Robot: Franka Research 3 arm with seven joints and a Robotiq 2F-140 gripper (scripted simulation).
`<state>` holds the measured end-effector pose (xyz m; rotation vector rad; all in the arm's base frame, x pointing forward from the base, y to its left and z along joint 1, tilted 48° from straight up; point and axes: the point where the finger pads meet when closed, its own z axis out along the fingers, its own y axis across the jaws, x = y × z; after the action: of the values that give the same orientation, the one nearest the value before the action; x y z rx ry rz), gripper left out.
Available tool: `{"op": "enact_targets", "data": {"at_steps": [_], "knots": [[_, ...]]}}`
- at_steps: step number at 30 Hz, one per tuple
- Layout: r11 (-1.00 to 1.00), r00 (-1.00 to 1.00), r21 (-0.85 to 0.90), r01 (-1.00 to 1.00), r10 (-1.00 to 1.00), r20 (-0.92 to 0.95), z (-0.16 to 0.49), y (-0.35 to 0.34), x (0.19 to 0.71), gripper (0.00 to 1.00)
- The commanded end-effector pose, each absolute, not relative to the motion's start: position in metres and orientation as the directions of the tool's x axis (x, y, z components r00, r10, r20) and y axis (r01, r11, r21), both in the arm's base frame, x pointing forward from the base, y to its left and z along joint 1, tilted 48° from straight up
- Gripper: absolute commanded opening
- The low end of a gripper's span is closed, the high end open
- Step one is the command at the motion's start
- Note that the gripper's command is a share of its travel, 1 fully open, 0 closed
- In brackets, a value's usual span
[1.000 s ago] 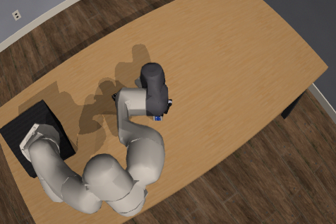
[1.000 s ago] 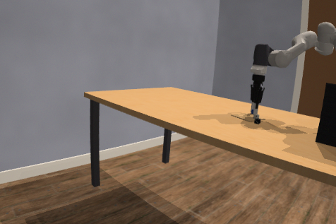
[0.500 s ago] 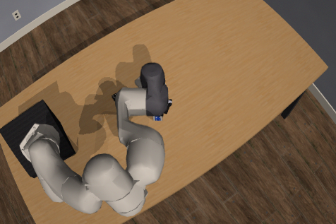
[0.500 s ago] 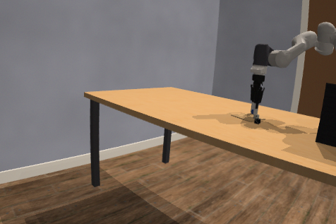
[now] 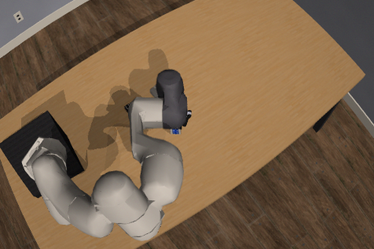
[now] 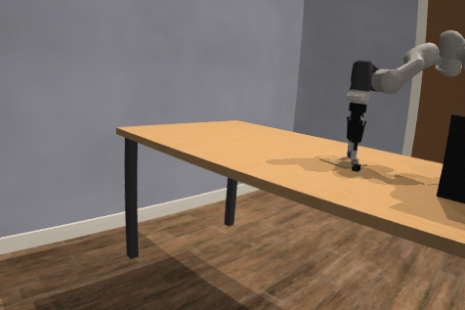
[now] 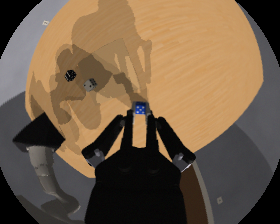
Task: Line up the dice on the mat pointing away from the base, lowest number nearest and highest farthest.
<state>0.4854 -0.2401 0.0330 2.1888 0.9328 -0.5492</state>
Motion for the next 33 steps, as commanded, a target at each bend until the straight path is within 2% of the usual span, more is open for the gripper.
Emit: {"op": "enact_targets", "data": {"at_steps": [1, 16, 29, 33], "knots": [[-0.509, 0.657, 0.429, 0.746, 0.457, -0.599, 0.035, -0.237, 0.486, 0.13], [-0.509, 0.657, 0.429, 0.746, 0.457, -0.599, 0.096, -0.172, 0.496, 0.13], [-0.51, 0.658, 0.431, 0.745, 0.456, -0.598, 0.099, -0.168, 0.497, 0.13], [-0.582, 0.777, 0.526, 0.62, 0.363, -0.514, 0.083, -0.152, 0.497, 0.13]]}}
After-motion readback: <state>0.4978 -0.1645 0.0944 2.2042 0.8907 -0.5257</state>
